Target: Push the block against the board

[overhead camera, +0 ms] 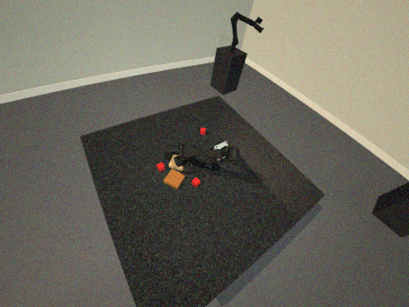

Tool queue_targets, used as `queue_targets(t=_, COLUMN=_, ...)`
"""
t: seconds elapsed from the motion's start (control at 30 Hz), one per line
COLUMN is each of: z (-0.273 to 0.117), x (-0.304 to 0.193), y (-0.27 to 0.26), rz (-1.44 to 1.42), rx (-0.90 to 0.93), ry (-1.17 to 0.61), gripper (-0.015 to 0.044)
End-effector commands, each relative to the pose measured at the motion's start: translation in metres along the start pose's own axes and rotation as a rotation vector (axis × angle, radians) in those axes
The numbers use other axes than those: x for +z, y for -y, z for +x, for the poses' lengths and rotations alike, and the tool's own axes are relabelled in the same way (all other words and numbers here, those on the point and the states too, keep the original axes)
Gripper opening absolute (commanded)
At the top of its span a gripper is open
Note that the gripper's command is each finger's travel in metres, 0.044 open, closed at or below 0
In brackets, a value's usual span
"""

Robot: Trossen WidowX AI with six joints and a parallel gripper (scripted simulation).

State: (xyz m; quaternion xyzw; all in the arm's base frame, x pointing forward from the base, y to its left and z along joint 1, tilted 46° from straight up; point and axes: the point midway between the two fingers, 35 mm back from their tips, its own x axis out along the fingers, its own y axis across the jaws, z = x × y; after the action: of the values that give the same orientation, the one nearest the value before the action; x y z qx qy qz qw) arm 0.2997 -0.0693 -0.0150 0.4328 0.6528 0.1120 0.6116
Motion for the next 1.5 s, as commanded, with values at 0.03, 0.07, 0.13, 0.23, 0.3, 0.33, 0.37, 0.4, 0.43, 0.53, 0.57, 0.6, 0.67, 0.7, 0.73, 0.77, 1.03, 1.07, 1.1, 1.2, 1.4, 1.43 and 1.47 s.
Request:
queue_targets(t=0.03, z=0.001, x=-0.003, y=0.001, rz=0.003, rx=0.002, ry=-0.002, gripper=0.0000)
queue_targets(t=0.07, z=0.001, x=-0.004, y=0.001, rz=0.003, rx=0.002, ry=-0.002, gripper=0.0000)
queue_targets(t=0.13, z=0.002, x=-0.007, y=0.001, rz=0.003, rx=0.002, ry=-0.002, gripper=0.0000)
queue_targets(t=0.23, z=0.002, x=-0.012, y=0.000, rz=0.004, rx=0.002, ry=-0.002, gripper=0.0000)
queue_targets(t=0.3, z=0.002, x=-0.015, y=0.000, rz=0.004, rx=0.002, ry=-0.003, gripper=0.0000)
queue_targets(t=0.33, z=0.002, x=-0.017, y=0.000, rz=0.004, rx=0.002, ry=-0.003, gripper=0.0000)
queue_targets(t=0.37, z=0.002, x=-0.018, y=0.000, rz=0.004, rx=0.002, ry=-0.003, gripper=0.0000)
queue_targets(t=0.4, z=0.002, x=-0.020, y=0.000, rz=0.004, rx=0.002, ry=-0.003, gripper=0.0000)
queue_targets(t=0.43, z=0.002, x=-0.022, y=0.000, rz=0.004, rx=0.002, ry=-0.003, gripper=0.0000)
queue_targets(t=0.53, z=0.003, x=-0.026, y=0.000, rz=0.004, rx=0.002, ry=-0.003, gripper=0.0000)
queue_targets(t=0.57, z=0.003, x=-0.028, y=0.000, rz=0.004, rx=0.002, ry=-0.003, gripper=0.0000)
queue_targets(t=0.6, z=0.003, x=-0.030, y=0.000, rz=0.004, rx=0.002, ry=-0.003, gripper=0.0000)
queue_targets(t=0.67, z=0.003, x=-0.033, y=0.000, rz=0.005, rx=0.002, ry=-0.003, gripper=0.0000)
queue_targets(t=0.7, z=0.004, x=-0.034, y=0.000, rz=0.005, rx=0.002, ry=-0.003, gripper=0.0000)
queue_targets(t=0.73, z=0.004, x=-0.036, y=0.000, rz=0.005, rx=0.002, ry=-0.004, gripper=0.0000)
queue_targets(t=0.77, z=0.004, x=-0.038, y=-0.001, rz=0.005, rx=0.002, ry=-0.004, gripper=0.0000)
queue_targets(t=1.03, z=0.001, x=-0.043, y=-0.001, rz=0.010, rx=0.005, ry=-0.003, gripper=0.0000)
queue_targets(t=1.07, z=-0.008, x=-0.042, y=-0.001, rz=0.009, rx=0.003, ry=-0.002, gripper=0.0000)
queue_targets(t=1.1, z=-0.023, x=-0.042, y=-0.001, rz=0.008, rx=0.001, ry=-0.002, gripper=0.0000)
queue_targets(t=1.2, z=-0.050, x=-0.043, y=-0.001, rz=0.006, rx=0.000, ry=-0.004, gripper=0.0000)
queue_targets(t=1.4, z=-0.052, x=-0.037, y=0.003, rz=0.025, rx=-0.001, ry=-0.003, gripper=0.0000)
queue_targets(t=1.43, z=-0.054, x=-0.029, y=0.009, rz=0.048, rx=-0.002, ry=-0.002, gripper=0.0000)
queue_targets(t=1.47, z=-0.056, x=-0.019, y=0.017, rz=0.078, rx=-0.003, ry=-0.001, gripper=0.0000)
